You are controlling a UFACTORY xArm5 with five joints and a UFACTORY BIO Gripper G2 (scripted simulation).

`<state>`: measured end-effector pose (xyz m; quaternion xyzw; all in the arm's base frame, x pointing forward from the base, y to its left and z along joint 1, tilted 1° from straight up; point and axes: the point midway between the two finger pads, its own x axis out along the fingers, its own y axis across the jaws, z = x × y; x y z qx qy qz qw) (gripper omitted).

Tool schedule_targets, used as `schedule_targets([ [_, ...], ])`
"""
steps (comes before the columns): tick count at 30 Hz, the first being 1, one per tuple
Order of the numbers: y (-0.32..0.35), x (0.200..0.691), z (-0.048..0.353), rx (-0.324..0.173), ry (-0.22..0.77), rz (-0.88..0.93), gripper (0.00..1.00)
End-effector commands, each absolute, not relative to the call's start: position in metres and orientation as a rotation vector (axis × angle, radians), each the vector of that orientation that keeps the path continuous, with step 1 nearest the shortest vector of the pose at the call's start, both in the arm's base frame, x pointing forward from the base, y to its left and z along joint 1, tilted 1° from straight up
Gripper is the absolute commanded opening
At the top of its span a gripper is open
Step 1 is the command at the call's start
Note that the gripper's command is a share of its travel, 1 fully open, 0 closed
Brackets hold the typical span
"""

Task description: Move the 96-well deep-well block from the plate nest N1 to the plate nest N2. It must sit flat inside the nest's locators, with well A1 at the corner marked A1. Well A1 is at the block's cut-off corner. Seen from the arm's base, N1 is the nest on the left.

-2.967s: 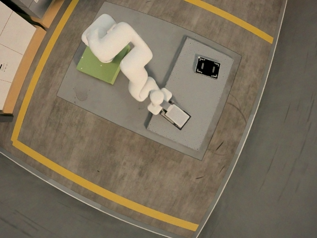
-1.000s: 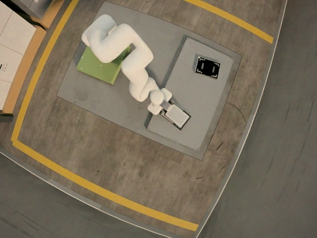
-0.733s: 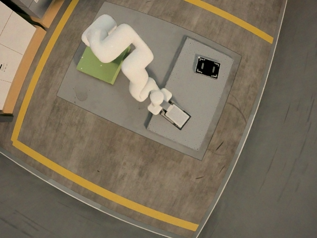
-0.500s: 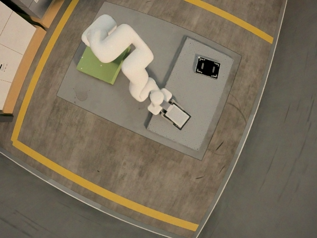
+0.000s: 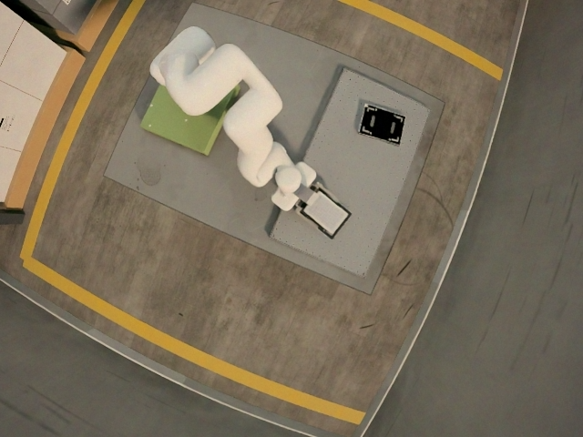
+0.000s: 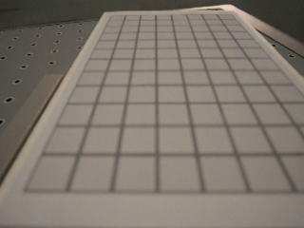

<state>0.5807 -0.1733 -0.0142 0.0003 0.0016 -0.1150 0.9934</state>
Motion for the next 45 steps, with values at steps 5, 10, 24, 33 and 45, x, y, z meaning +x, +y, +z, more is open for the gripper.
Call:
schedule_targets([
  [5,-0.174,0.582,-0.013,-0.012,0.002,-0.231,0.37],
  [10,-0.174,0.582,-0.013,-0.012,0.002,-0.231,0.37],
  [24,-0.173,0.582,0.006,-0.012,0.002,-0.231,0.37],
  [33,-0.173,0.582,0.025,-0.012,0.002,-0.231,0.37],
  [45,-0.173,0.582,0.052,-0.012,0.002,-0.231,0.37],
])
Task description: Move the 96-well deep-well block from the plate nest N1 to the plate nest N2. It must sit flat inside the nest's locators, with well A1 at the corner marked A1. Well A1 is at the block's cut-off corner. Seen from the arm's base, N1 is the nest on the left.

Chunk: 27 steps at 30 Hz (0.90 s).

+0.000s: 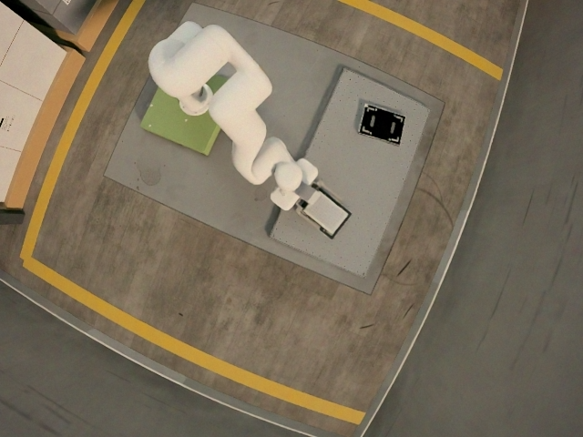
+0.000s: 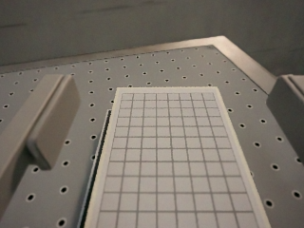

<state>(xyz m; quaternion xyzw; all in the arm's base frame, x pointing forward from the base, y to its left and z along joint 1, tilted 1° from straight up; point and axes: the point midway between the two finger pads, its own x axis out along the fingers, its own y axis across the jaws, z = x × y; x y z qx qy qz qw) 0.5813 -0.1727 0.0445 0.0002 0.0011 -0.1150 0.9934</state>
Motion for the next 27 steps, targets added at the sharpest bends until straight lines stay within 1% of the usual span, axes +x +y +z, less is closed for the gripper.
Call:
schedule_targets([
  [1,-0.173,0.582,0.054,-0.012,0.002,-0.231,0.37],
  [6,-0.173,0.582,0.067,-0.012,0.002,-0.231,0.37],
  [25,-0.173,0.582,0.067,-0.012,0.002,-0.231,0.37],
  [27,-0.166,0.58,0.073,-0.012,0.002,-0.164,0.37],
])
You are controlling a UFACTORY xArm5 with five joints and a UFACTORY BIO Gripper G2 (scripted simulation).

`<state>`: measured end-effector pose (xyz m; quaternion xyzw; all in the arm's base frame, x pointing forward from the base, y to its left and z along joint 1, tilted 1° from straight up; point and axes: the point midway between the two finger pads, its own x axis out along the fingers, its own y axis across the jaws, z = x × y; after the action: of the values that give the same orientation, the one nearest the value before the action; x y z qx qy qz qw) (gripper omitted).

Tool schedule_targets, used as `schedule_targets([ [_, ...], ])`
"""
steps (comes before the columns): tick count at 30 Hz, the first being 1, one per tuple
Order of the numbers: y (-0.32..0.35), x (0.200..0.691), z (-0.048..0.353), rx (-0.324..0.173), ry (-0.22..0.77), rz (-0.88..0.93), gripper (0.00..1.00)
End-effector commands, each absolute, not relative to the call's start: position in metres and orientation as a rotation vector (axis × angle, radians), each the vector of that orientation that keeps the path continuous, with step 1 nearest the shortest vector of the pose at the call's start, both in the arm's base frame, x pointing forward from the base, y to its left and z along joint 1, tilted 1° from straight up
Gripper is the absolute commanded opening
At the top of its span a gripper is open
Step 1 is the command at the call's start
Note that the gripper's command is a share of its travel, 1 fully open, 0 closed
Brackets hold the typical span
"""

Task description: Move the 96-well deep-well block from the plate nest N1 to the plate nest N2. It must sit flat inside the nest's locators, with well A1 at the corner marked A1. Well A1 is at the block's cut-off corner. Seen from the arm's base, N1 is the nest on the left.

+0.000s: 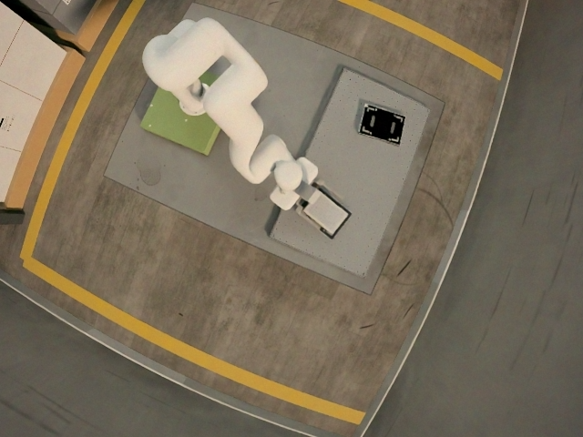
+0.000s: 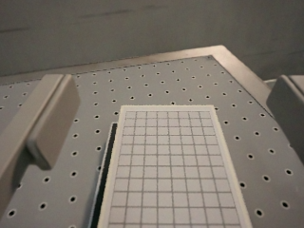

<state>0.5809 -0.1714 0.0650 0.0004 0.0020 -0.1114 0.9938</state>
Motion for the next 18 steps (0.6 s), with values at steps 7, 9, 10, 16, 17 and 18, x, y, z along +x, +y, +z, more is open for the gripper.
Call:
schedule_targets([
  [7,-0.147,0.576,0.09,-0.012,0.003,0.003,0.37],
  [9,-0.14,0.574,0.096,-0.012,0.003,0.03,0.37],
  [10,-0.137,0.573,0.1,-0.012,0.003,0.03,0.37],
  [16,-0.115,0.567,0.12,-0.012,0.003,0.03,0.37],
  [17,-0.111,0.566,0.123,-0.012,0.003,0.03,0.37],
  [18,-0.108,0.565,0.126,-0.012,0.003,0.03,0.37],
])
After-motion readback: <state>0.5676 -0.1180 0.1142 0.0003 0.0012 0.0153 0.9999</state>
